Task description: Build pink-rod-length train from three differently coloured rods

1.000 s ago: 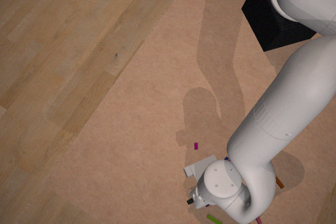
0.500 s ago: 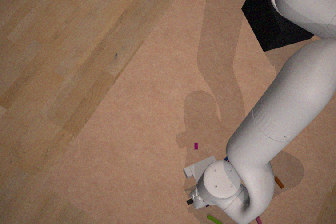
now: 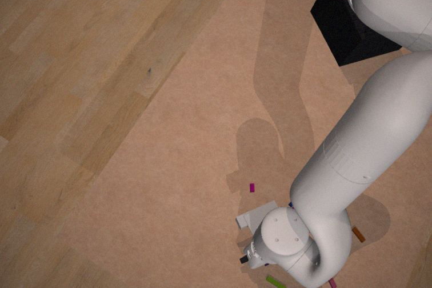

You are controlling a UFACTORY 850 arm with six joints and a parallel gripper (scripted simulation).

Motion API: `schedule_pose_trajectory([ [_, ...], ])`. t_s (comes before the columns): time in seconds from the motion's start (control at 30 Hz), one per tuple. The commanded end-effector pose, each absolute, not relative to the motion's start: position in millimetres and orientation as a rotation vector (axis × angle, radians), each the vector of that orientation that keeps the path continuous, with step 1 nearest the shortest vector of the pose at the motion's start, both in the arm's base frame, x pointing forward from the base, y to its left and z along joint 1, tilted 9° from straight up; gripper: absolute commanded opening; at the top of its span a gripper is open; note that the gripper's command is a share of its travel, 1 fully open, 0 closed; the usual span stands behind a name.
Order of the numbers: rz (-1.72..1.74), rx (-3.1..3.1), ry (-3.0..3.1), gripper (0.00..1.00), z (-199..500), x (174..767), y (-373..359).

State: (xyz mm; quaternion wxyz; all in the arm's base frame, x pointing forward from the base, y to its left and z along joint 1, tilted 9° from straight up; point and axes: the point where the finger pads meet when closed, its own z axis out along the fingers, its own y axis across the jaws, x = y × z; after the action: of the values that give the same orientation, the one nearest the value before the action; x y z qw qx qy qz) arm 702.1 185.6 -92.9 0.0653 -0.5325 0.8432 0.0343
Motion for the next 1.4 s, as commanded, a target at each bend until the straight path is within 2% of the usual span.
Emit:
schedule_pose_trajectory([
  [0.0, 0.102, -1.606, 2.542, 0.24, -91.7, 703.2, 185.8],
  [0.97, 0.102, -1.606, 2.542, 0.24, -91.7, 703.2, 185.8],
  [1.0, 0.102, -1.606, 2.542, 0.04, -91.7, 703.2, 185.8],
  [1.37, 0.102, -1.606, 2.542, 0.04, -91.7, 703.2, 185.8],
])
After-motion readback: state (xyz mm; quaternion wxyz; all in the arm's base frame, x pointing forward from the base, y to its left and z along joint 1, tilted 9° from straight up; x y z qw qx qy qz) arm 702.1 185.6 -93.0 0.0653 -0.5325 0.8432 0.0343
